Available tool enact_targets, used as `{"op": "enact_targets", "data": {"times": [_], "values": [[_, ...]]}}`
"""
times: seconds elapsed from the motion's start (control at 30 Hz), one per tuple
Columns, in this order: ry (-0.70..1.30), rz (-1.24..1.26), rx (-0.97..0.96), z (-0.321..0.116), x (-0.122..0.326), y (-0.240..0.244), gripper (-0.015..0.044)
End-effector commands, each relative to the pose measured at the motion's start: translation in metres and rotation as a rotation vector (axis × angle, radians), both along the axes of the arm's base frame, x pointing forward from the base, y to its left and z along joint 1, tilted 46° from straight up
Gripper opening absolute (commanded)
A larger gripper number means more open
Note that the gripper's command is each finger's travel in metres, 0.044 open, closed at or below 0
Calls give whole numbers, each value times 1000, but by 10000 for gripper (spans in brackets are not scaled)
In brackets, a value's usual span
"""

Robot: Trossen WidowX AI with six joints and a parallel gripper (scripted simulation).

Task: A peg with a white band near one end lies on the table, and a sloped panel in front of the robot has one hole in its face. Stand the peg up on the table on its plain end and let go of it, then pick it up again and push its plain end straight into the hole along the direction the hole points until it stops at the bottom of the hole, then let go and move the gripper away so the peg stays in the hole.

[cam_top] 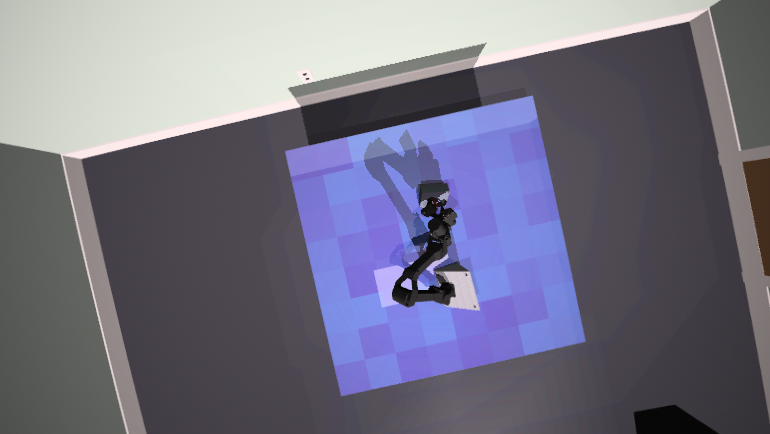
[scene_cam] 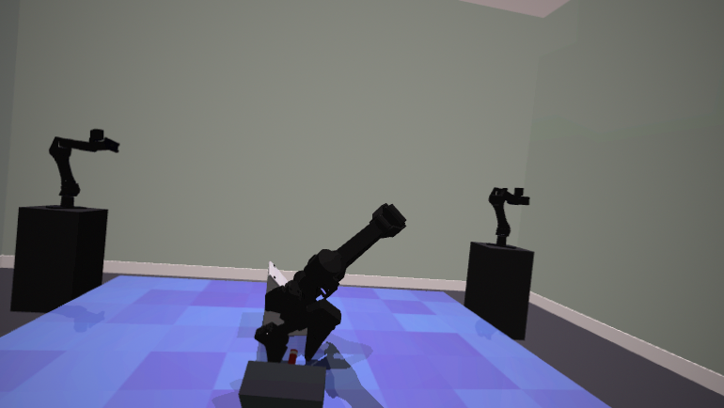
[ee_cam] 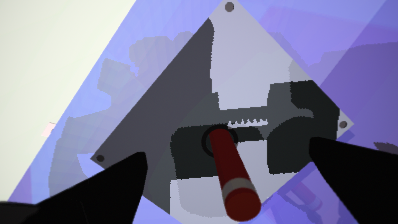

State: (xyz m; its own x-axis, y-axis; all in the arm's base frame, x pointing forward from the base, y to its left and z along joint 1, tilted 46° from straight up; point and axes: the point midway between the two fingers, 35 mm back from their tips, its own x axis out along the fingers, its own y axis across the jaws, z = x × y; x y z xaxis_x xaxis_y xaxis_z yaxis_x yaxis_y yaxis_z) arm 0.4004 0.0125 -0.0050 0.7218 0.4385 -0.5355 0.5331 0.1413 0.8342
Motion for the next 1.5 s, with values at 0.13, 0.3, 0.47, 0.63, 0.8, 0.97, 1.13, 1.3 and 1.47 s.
{"op": "enact_targets", "data": {"times": [0.13, 0.3, 0.47, 0.63, 0.8, 0.97, 1.13, 1.3, 1.47], "values": [[-3, 1, -2, 7, -7, -5, 440], [-2, 1, -3, 11, -11, -9, 440], [-2, 0, -4, 15, -15, -12, 440], [-1, 0, -5, 18, -19, -16, 440], [-1, -1, -5, 22, -23, -19, 440], [-1, -2, -5, 25, -27, -23, 440], [-1, -2, -6, 29, -31, -26, 440], [-1, -3, -6, 32, -35, -29, 440], [-1, -4, -6, 36, -40, -33, 440]]}}
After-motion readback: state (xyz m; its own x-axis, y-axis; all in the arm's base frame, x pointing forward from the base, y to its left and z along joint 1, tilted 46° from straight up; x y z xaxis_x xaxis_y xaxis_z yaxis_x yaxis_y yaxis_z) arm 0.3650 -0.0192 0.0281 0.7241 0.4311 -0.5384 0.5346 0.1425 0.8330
